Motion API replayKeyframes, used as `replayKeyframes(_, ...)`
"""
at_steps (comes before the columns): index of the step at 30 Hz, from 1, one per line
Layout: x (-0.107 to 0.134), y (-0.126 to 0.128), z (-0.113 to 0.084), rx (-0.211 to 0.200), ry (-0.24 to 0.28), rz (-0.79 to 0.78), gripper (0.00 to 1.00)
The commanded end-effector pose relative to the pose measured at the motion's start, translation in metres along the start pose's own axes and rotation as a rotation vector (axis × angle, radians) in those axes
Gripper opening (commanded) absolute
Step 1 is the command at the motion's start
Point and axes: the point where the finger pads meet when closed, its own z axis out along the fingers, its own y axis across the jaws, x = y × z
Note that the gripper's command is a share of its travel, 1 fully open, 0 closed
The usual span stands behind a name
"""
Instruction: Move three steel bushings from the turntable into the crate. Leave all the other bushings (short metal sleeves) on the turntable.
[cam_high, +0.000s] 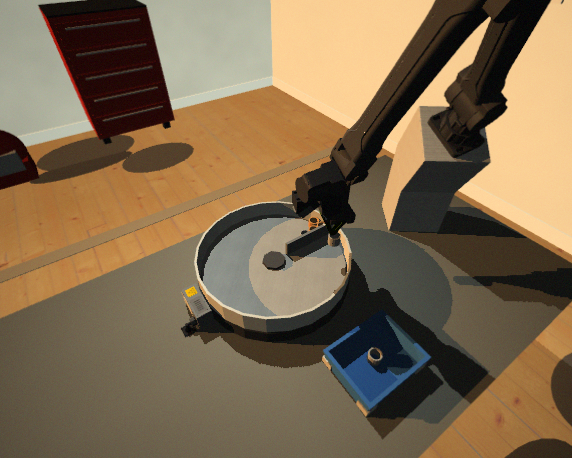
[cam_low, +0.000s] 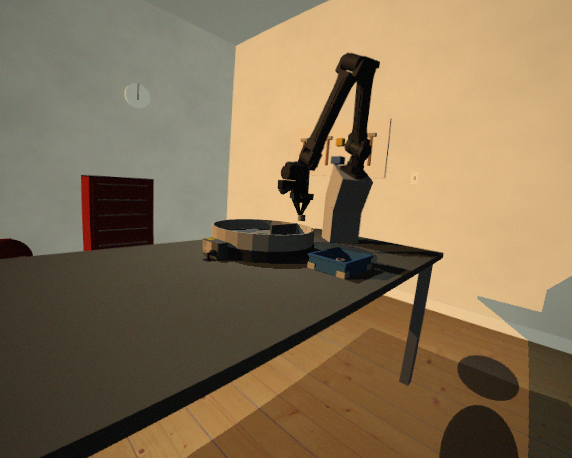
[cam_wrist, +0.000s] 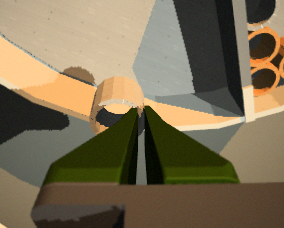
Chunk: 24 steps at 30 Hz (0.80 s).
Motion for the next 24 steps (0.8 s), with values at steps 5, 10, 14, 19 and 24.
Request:
replayKeyframes(5, 0.007, 0.087, -0.009, -0.006, -0.027, 0.044, 0.00)
replayKeyframes(10, 0.010, 0.122, -0.010, -0.011, -0.033, 0.042, 0.00)
replayKeyframes(14, 0.019, 0.165, -0.011, -0.015, -0.034, 0.042, 0.00)
replayKeyframes(19, 0.029, 0.214, -0.012, -0.020, -0.035, 0.042, 0.00)
replayKeyframes(24, 0.036, 0.251, -0.013, -0.024, -0.036, 0.043, 0.00)
